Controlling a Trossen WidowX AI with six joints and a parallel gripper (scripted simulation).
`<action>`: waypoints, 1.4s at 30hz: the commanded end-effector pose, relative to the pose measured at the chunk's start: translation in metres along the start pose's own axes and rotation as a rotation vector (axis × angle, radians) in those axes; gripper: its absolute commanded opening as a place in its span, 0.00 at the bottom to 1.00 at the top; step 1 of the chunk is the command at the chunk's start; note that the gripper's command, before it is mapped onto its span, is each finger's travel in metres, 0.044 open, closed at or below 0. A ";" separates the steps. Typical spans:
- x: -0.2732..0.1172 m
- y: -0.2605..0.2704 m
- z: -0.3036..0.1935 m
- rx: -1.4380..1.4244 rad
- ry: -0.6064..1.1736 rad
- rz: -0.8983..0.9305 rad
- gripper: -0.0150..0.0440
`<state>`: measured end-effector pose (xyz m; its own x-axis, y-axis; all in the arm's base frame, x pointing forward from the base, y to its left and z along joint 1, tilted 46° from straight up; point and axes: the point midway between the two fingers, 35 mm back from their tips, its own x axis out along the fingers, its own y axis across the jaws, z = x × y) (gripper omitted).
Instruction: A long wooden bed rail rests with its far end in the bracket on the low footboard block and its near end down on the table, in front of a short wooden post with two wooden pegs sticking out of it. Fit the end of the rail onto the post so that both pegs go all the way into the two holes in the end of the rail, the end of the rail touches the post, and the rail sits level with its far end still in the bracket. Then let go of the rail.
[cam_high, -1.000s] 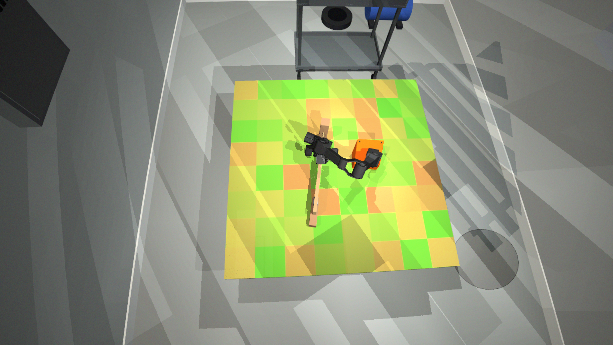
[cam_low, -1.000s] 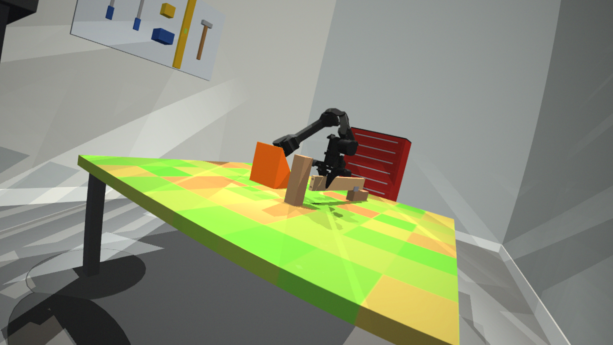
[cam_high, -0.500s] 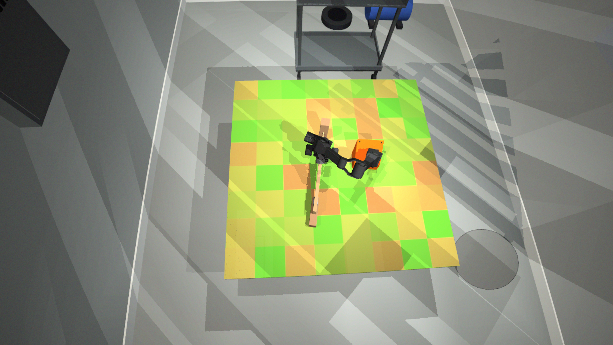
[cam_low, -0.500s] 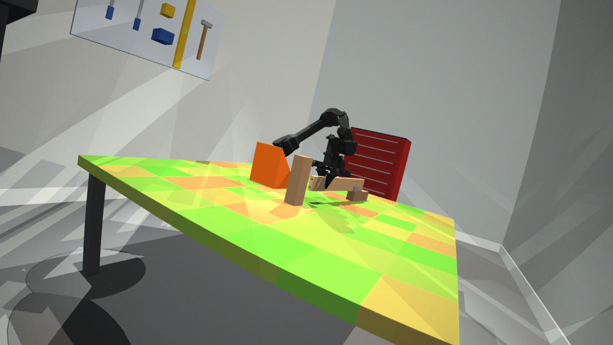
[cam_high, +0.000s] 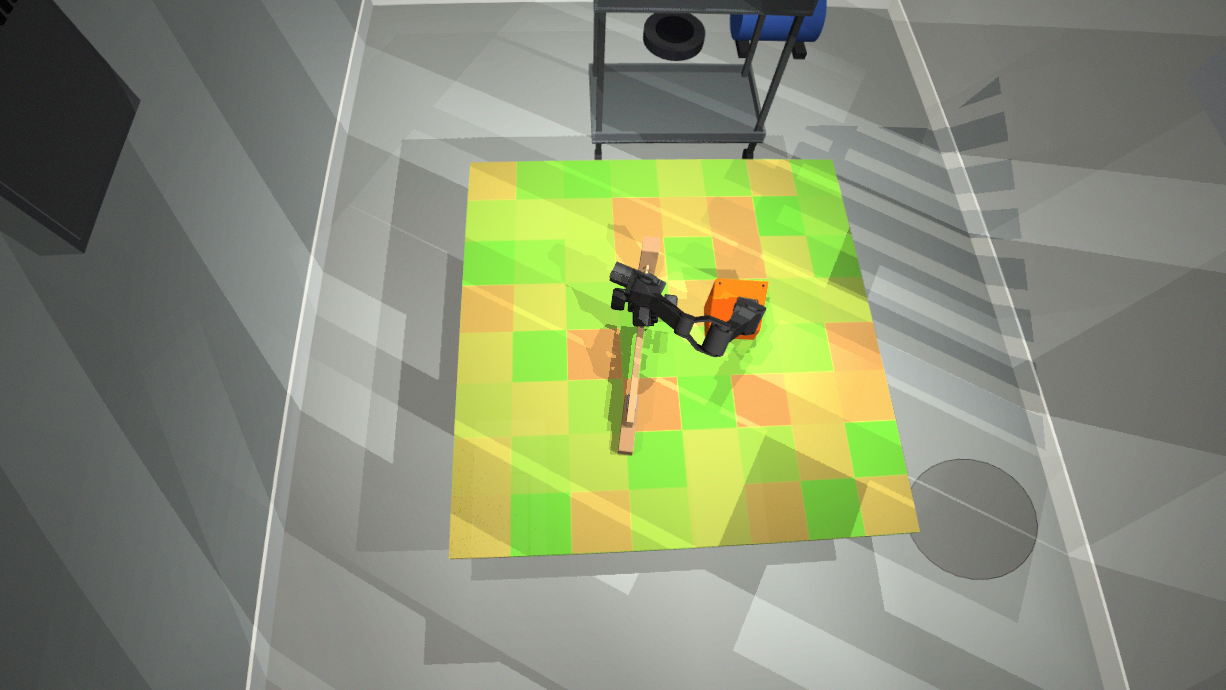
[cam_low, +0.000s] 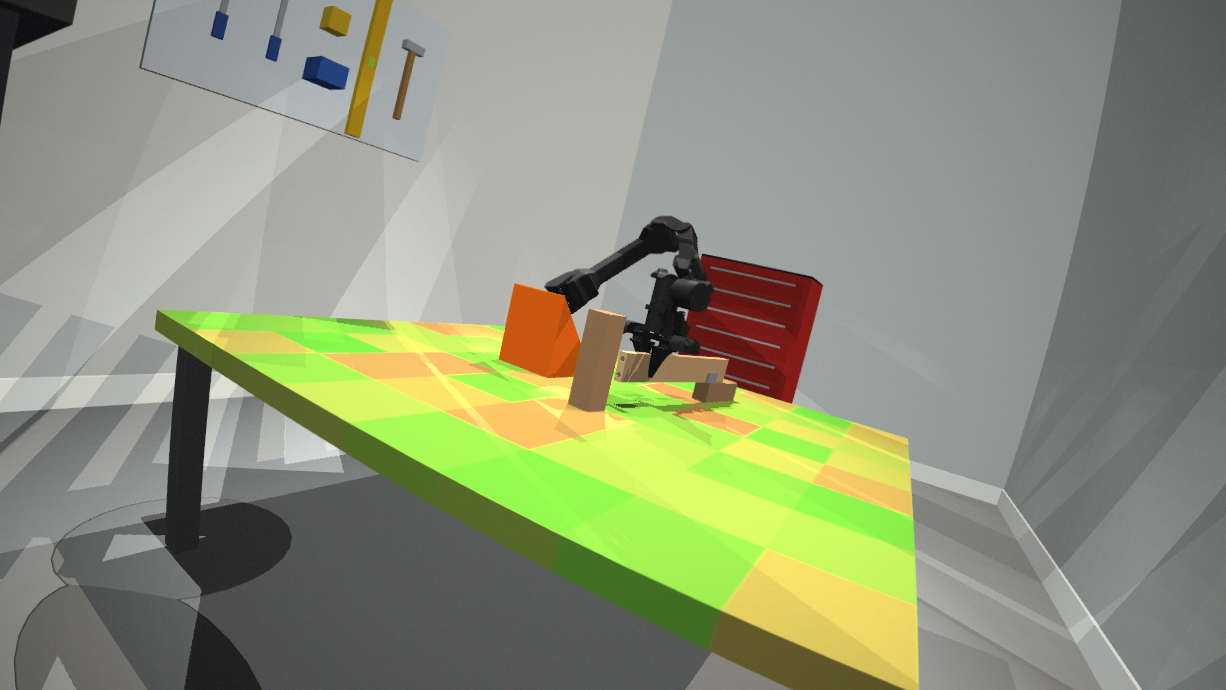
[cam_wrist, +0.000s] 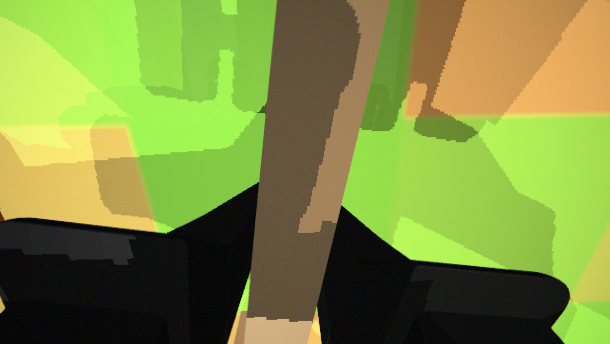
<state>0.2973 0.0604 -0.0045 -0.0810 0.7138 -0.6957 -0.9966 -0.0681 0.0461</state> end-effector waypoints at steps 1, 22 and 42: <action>-0.002 -0.001 -0.002 -0.001 -0.005 -0.008 0.25; -0.002 -0.002 -0.008 -0.001 -0.004 -0.008 0.25; -0.002 -0.002 -0.015 -0.001 -0.004 -0.009 0.25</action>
<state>0.2983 0.0519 -0.0135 -0.0793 0.7169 -0.6927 -0.9967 -0.0668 0.0450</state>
